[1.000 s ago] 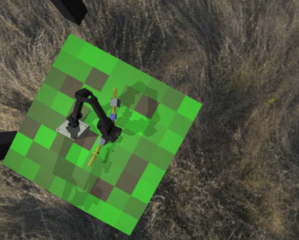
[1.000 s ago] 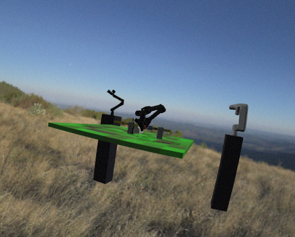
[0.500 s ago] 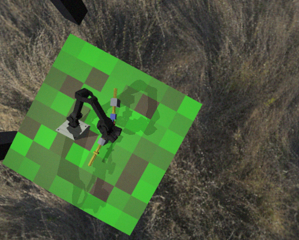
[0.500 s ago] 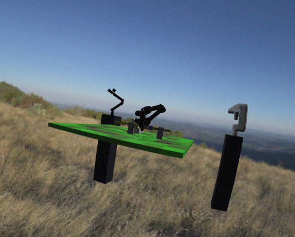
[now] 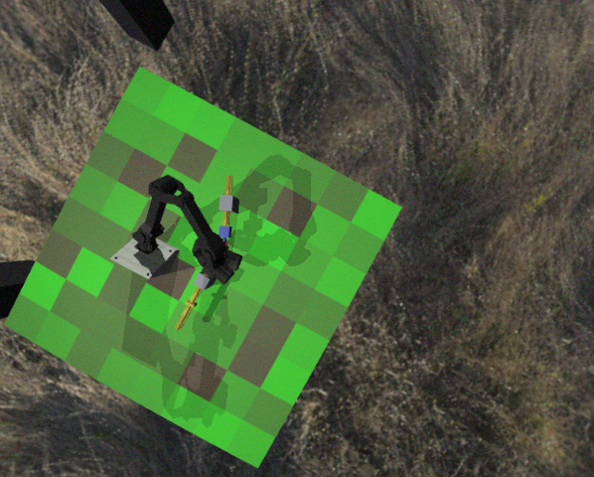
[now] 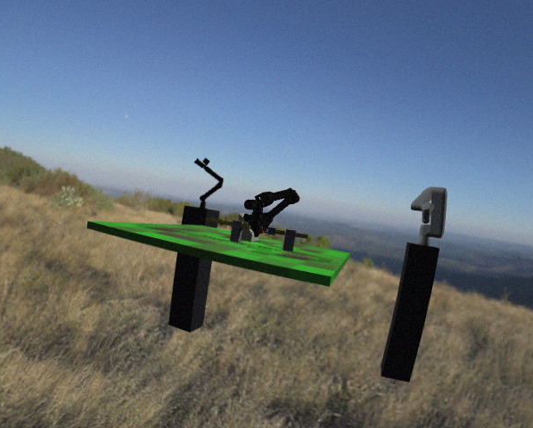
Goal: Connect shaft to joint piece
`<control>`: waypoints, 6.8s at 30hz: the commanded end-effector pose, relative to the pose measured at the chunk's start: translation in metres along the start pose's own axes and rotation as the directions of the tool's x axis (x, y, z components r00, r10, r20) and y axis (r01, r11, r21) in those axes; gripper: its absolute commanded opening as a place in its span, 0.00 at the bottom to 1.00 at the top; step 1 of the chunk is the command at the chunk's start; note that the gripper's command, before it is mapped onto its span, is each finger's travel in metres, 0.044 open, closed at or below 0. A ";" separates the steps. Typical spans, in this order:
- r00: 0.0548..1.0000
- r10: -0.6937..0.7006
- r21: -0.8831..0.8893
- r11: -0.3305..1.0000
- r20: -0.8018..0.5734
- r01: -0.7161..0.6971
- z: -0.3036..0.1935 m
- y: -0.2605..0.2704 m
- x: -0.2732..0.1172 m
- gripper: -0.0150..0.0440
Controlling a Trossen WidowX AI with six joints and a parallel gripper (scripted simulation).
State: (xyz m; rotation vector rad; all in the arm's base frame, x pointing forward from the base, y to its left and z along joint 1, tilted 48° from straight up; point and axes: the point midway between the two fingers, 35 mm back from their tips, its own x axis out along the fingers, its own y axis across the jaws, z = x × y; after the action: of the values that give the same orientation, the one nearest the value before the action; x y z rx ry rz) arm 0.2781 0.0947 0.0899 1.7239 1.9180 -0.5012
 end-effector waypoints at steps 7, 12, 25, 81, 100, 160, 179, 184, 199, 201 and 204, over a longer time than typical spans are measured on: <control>0.997 -0.001 0.035 0.999 0.082 -0.002 0.000 -0.002 -0.004 0.25; 0.987 -0.006 0.069 0.998 0.161 -0.005 0.000 -0.003 -0.008 0.25; 0.976 -0.013 0.102 0.995 0.217 -0.010 0.000 -0.005 -0.011 0.25; 1.000 0.010 0.095 0.995 0.000 -0.010 -0.001 -0.005 -0.038 1.00; 0.985 0.138 -0.261 0.959 0.104 -0.107 -0.007 0.000 -0.109 1.00; 0.998 0.012 -0.056 0.998 0.055 -0.009 0.102 -0.012 -0.128 1.00; 0.995 0.009 -0.643 0.764 0.096 0.055 0.193 -0.012 -0.146 1.00; 0.995 0.007 -0.761 0.644 0.104 0.075 0.218 -0.016 -0.149 1.00; 0.992 0.000 -0.975 0.188 0.125 0.123 0.292 -0.037 -0.151 1.00; 0.992 -0.001 -0.984 0.127 0.127 0.126 0.301 -0.040 -0.151 1.00; 0.992 -0.001 -0.986 0.105 0.128 0.127 0.304 -0.041 -0.151 1.00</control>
State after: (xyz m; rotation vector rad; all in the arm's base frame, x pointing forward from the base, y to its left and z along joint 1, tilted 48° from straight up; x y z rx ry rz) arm 0.2867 -0.2046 -0.0591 0.6524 1.5328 0.6219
